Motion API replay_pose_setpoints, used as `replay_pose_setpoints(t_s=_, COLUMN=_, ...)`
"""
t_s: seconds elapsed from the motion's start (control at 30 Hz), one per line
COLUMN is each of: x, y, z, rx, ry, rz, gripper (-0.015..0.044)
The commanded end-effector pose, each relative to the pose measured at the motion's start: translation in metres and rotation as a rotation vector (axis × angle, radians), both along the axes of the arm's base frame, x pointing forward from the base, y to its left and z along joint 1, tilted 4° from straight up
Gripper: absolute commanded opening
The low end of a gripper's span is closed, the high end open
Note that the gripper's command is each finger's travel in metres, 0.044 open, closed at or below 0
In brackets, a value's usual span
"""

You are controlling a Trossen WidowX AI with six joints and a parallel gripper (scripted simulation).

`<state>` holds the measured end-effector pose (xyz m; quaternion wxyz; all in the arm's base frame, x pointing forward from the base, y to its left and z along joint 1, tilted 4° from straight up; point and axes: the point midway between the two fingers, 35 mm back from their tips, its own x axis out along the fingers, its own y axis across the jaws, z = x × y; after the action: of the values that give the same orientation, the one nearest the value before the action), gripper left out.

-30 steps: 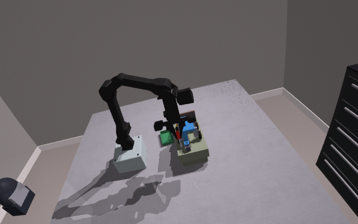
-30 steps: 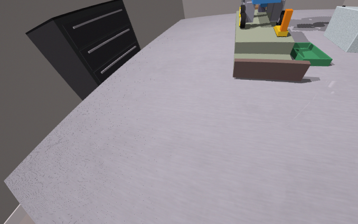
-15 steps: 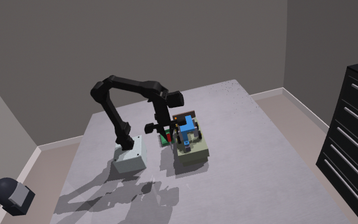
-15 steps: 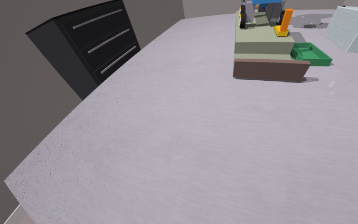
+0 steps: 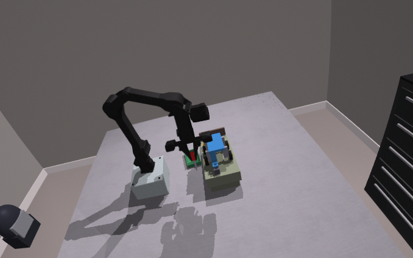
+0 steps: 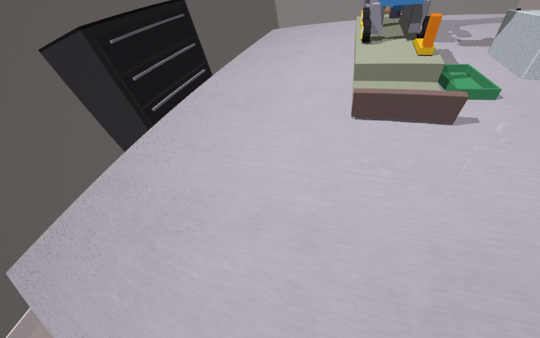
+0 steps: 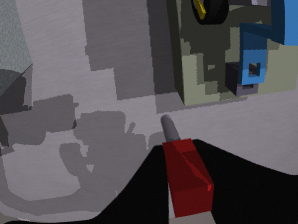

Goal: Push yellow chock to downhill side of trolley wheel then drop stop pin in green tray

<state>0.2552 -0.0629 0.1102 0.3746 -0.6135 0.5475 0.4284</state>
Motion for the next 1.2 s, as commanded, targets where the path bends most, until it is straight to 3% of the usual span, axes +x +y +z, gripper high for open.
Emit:
replay_pose_setpoints(t_s=0.0, x=-0.003, y=0.016, z=-0.005, rx=-0.002, ry=0.009, rz=-0.001, gripper=0.0000)
replay_pose_setpoints(t_s=1.17, x=-0.018, y=0.139, z=-0.035, rx=0.009, ry=0.011, rz=0.000, gripper=0.0000)
